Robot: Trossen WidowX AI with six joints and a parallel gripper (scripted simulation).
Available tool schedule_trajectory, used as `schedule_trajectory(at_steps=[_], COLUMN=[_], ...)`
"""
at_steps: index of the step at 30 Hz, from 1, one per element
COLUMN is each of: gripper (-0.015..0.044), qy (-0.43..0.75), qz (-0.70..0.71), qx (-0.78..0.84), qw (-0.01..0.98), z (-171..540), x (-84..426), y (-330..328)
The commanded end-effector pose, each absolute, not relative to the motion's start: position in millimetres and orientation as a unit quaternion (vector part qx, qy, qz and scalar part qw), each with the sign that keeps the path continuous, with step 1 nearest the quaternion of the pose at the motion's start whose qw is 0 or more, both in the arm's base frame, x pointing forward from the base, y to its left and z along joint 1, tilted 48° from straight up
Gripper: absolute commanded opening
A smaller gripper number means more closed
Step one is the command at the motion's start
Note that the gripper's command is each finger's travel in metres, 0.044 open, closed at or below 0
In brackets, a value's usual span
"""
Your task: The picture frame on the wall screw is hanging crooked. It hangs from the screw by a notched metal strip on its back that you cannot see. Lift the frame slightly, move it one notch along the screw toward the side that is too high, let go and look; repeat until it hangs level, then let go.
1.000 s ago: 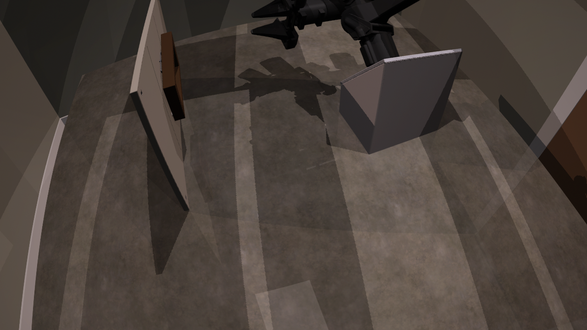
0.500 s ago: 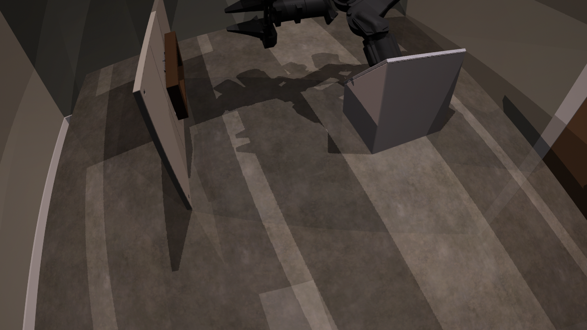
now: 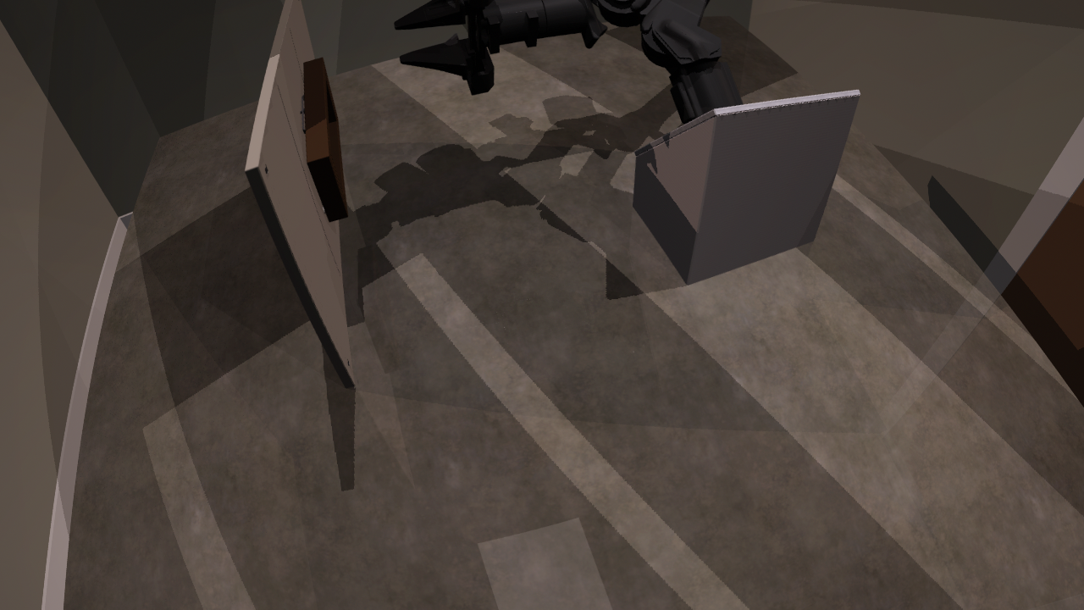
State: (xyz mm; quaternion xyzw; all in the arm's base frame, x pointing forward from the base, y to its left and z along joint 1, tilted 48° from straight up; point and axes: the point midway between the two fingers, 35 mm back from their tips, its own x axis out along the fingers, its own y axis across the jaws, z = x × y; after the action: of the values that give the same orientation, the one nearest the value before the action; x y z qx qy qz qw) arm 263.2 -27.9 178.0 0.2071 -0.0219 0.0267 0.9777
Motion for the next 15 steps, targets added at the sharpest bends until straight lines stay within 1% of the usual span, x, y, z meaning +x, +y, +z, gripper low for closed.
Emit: schedule_trajectory(at_steps=[1, 8, 15], gripper=[0.0260, 0.0260, 0.0260], qy=[-0.023, -0.025, -0.027], qz=[0.028, 0.028, 0.028], qx=[0.209, 0.210, 0.210], qw=[0.977, 0.977, 0.977], z=[180, 171, 148], x=[277, 307, 332], y=[-34, -47, -61])
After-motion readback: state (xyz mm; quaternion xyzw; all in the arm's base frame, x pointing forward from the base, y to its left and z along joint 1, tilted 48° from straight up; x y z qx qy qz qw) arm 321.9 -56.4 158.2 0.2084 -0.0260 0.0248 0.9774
